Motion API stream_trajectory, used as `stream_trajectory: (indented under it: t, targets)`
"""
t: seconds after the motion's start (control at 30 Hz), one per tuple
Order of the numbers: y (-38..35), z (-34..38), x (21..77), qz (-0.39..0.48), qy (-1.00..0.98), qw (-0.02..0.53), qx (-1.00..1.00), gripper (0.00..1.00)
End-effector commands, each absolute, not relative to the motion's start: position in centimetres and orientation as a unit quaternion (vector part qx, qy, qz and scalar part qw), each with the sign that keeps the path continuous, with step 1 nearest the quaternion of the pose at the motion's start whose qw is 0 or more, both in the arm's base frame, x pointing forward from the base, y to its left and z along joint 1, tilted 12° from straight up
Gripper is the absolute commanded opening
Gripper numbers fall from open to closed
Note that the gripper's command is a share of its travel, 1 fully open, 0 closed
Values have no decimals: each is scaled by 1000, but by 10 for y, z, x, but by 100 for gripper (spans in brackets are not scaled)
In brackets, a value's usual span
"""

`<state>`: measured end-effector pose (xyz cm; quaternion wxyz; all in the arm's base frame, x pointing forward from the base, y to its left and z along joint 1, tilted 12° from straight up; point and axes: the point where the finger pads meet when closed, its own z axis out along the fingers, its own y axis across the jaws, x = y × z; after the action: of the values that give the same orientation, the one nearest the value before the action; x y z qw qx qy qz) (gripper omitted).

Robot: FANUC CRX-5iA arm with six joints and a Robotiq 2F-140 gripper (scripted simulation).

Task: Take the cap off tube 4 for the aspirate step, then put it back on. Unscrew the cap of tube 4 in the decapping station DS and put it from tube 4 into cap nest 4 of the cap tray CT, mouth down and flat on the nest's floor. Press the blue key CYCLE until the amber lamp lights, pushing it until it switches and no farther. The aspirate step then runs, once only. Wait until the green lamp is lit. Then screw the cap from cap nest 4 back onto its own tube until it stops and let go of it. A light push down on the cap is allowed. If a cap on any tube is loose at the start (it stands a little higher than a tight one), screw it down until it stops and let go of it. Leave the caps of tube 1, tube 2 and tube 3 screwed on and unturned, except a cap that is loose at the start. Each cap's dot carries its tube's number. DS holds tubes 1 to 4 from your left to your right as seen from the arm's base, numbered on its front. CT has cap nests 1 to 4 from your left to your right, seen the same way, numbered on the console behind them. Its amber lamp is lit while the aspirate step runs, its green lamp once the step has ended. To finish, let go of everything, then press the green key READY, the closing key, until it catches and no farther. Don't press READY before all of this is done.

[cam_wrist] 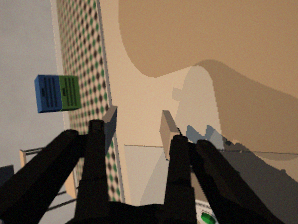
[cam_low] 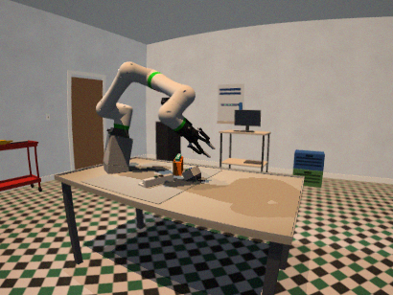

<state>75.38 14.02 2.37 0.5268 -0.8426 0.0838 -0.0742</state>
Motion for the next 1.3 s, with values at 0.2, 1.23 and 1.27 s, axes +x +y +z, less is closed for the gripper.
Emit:
stream_trajectory:
  t: [0.2, 1.23, 1.27]
  targets:
    - [158, 11, 721, -19, 134, 484, -865, 35]
    - [181, -21, 604, 76, 266, 331, -902, 35]
    - [181, -22, 599, 80, 275, 318, -904, 35]
